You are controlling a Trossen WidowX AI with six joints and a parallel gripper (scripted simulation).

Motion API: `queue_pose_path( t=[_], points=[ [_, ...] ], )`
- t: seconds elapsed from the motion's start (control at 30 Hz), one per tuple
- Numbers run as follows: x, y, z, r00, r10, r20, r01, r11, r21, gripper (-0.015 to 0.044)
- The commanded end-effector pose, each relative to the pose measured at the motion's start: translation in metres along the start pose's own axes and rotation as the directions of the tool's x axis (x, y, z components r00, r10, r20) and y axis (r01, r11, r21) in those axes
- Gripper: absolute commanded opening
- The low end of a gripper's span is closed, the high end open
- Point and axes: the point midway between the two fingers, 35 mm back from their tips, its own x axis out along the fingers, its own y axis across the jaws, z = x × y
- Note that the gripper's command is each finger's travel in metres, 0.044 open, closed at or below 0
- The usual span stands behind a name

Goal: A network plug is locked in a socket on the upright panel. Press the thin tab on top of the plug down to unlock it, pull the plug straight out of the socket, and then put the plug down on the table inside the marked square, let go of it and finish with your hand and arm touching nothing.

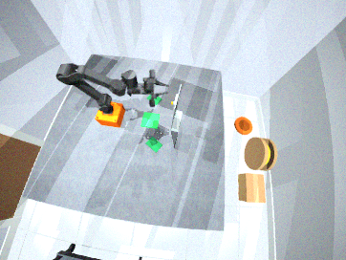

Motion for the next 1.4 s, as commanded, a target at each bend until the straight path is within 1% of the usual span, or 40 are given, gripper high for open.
queue_pose_path(
  t=[0.0, 0.17, 0.37, 0.53, 0.77, 0.83, 1.03, 1.37],
  points=[
    [0.002, -0.012, -0.014, 1.000, 0.000, 0.000, 0.000, 0.991, 0.137, 0.0156],
    [0.002, -0.025, -0.030, 1.000, 0.001, 0.005, -0.003, 0.952, 0.306, 0.0156],
    [-0.003, -0.040, -0.047, 1.000, 0.002, 0.010, -0.007, 0.869, 0.495, 0.0156],
    [-0.009, -0.051, -0.060, 1.000, 0.003, 0.014, -0.011, 0.771, 0.637, 0.0156],
    [-0.022, -0.064, -0.075, 1.000, 0.004, 0.019, -0.017, 0.600, 0.800, 0.0156],
    [-0.024, -0.065, -0.077, 1.000, 0.004, 0.019, -0.018, 0.582, 0.813, 0.0156],
    [-0.023, -0.065, -0.076, 1.000, 0.004, 0.019, -0.018, 0.582, 0.813, 0.0156],
    [-0.008, -0.067, -0.073, 1.000, 0.005, 0.020, -0.019, 0.582, 0.813, 0.0156]
  ],
)
